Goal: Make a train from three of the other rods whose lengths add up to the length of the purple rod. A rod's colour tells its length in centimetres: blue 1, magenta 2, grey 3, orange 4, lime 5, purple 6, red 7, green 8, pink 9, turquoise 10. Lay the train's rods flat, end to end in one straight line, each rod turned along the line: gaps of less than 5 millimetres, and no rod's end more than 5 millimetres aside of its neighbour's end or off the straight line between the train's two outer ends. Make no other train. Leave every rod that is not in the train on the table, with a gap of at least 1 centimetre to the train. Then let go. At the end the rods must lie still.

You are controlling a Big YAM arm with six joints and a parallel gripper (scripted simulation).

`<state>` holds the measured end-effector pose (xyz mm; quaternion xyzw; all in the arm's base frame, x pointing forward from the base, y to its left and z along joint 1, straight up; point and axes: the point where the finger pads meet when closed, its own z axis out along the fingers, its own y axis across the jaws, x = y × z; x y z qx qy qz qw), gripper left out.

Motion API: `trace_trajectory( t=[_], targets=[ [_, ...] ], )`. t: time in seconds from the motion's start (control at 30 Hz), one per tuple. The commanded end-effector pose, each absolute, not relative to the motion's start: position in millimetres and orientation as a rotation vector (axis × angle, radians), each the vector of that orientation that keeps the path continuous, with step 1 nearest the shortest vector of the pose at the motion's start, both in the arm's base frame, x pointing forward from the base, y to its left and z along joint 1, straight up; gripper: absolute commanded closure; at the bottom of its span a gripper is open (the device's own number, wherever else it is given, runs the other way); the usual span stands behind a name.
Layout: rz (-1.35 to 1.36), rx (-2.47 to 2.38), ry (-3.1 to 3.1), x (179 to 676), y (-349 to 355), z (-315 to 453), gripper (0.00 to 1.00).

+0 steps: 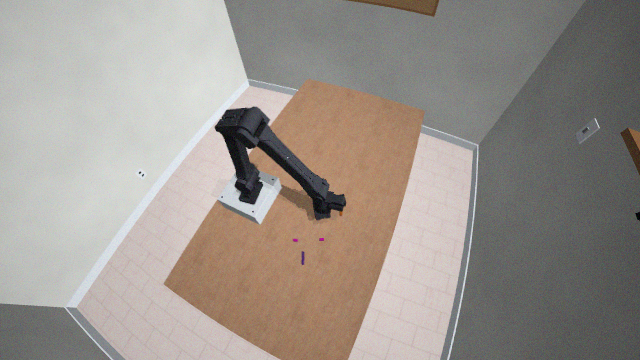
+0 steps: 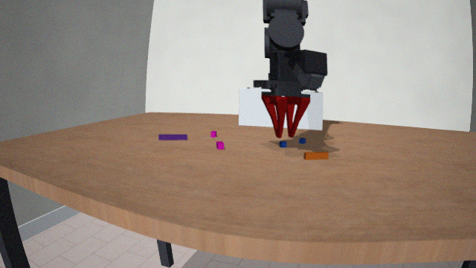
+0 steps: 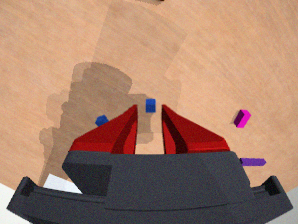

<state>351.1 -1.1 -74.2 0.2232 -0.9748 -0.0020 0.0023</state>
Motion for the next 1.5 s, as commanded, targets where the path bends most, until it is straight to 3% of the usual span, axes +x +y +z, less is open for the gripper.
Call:
trace_trajectory(
  t=[0.0,1.47],
  targets=[
    [0.011,0.701,-3.098,360.9,-1.6,-67.0,0.77],
    [0.013,0.705,-3.101,366.2,-6.2,-66.6,0.77]
  ],
)
